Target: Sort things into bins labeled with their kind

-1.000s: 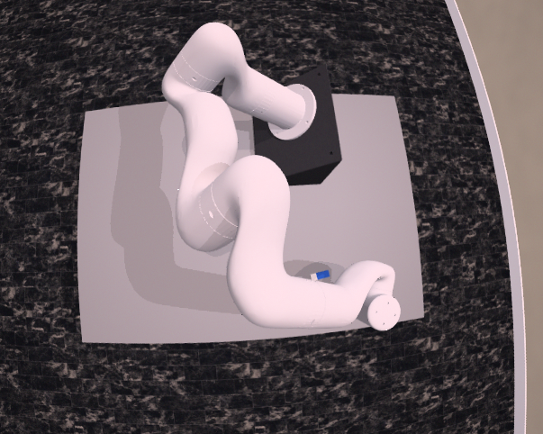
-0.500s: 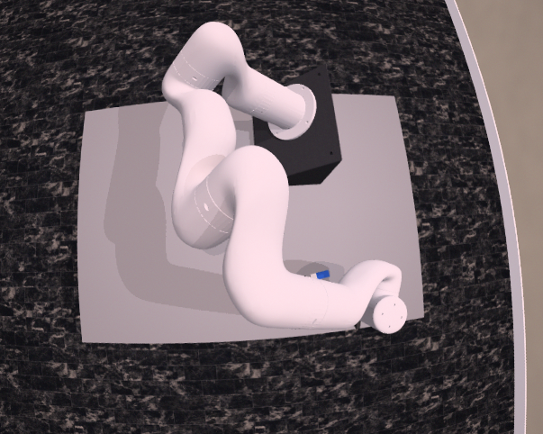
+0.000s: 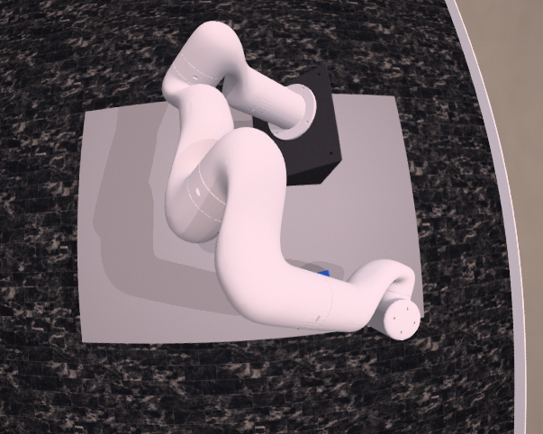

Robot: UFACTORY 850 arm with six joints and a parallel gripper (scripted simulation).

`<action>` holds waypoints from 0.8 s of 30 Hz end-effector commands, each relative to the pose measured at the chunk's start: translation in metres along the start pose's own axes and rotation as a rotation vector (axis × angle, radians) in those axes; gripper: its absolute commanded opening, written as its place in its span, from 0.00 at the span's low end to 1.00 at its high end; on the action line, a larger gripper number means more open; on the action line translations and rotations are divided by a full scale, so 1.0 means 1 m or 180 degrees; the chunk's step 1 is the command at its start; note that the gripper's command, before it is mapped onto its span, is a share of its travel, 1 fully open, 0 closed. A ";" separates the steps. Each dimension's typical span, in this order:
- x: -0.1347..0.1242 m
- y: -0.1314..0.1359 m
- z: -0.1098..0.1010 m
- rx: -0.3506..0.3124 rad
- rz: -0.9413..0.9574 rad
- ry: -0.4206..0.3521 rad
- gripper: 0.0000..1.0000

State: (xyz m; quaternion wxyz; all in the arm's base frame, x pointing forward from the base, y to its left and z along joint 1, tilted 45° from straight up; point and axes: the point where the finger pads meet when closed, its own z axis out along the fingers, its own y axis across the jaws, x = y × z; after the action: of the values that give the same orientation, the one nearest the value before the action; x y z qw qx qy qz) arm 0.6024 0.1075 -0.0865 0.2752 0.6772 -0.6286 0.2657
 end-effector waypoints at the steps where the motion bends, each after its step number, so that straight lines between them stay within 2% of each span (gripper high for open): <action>1: 0.000 0.000 -0.009 0.0000 0.0000 0.0000 1.00; 12: 0.000 0.000 -0.051 0.0000 0.0000 0.0000 1.00; 24: 0.000 0.000 -0.051 0.0000 0.0000 0.0000 1.00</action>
State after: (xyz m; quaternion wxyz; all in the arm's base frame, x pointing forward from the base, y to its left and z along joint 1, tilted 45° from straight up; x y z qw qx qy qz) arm 0.6010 0.1424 -0.0514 0.2762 0.6770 -0.6284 0.2654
